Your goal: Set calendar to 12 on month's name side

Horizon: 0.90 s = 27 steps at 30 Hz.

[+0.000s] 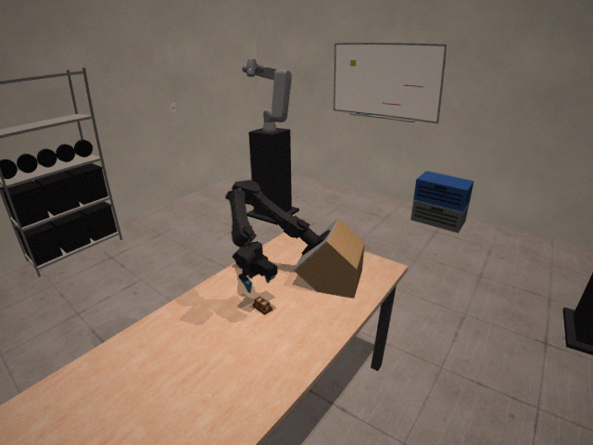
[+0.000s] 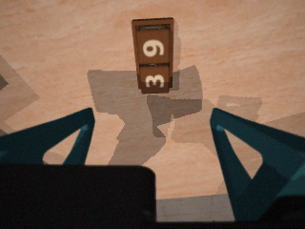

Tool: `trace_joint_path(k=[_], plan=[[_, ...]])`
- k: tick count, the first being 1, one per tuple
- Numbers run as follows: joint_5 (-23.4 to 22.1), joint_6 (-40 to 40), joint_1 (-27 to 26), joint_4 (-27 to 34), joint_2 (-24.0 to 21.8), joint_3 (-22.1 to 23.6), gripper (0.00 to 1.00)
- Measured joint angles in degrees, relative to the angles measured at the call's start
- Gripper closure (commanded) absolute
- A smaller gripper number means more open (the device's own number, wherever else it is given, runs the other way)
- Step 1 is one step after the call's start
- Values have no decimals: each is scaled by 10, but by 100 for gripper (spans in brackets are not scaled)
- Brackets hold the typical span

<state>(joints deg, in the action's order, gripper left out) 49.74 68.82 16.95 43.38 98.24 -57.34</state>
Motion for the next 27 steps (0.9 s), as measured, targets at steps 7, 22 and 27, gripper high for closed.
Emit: trace_joint_path(k=[7, 22, 27], plan=[[0, 28, 0, -5, 0, 0, 53], [0, 34, 0, -5, 0, 0, 53], [0, 34, 0, -5, 0, 0, 53]])
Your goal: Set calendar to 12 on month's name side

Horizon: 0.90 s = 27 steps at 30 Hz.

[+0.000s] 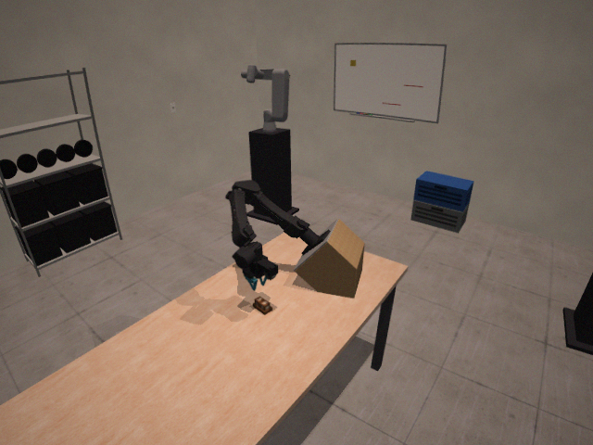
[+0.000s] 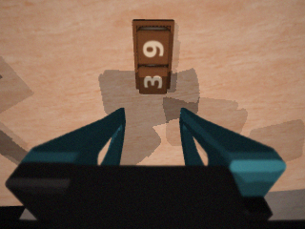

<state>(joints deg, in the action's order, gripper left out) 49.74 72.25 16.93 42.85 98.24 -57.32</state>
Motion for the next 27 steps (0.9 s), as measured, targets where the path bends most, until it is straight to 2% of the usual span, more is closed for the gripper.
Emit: trace_joint_path(k=[27], plan=[[0, 9, -9, -14, 0, 0, 53]])
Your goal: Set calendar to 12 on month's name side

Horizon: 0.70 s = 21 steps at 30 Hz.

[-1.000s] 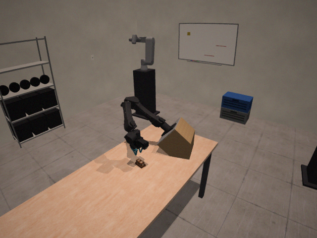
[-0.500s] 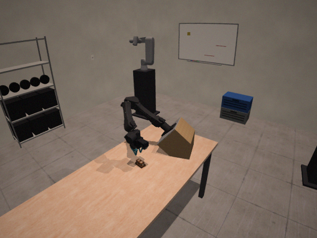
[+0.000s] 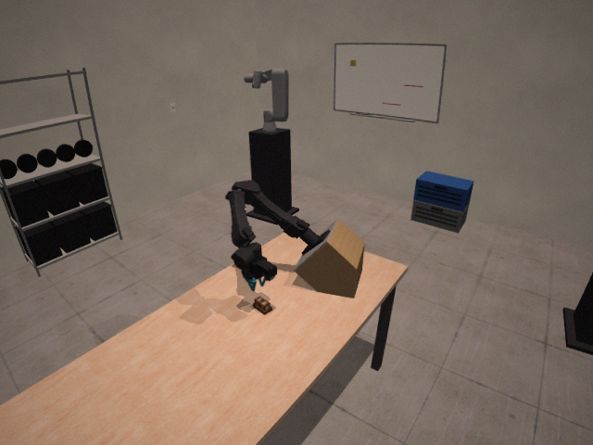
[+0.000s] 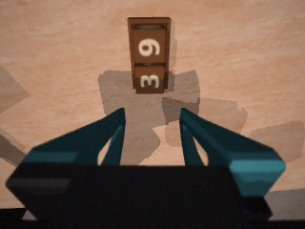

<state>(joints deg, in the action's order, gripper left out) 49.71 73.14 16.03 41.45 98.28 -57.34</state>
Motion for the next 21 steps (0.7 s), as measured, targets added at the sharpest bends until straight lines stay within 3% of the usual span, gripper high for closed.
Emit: trace_joint_path(k=[21], plan=[[-4, 55, -40, -82, 17, 36, 53]])
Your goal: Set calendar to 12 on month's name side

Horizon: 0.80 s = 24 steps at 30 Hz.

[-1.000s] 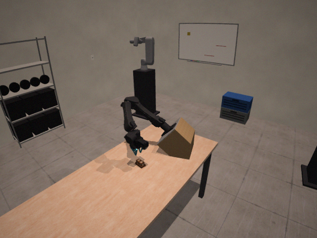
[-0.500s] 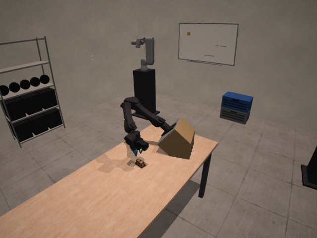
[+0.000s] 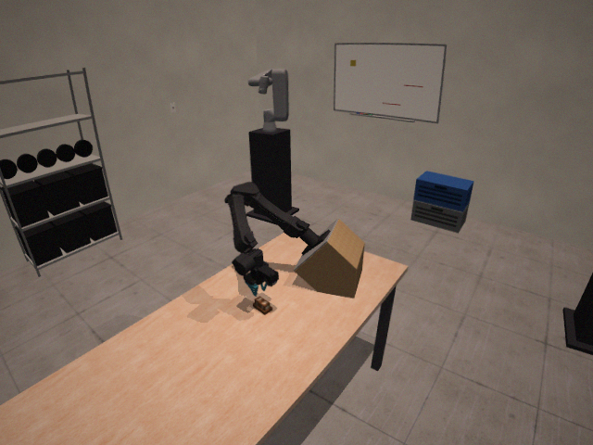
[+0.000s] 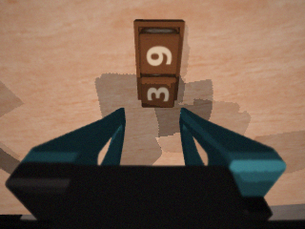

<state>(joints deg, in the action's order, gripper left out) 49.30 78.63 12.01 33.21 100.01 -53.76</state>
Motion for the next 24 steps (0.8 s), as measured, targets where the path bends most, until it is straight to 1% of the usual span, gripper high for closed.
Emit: trace_joint_path(k=[4, 16, 24], plan=[[-1, 13, -12, -21, 6, 5, 53], [-6, 41, -24, -64, 15, 14, 53], [-8, 51, -28, -78, 15, 16, 53]])
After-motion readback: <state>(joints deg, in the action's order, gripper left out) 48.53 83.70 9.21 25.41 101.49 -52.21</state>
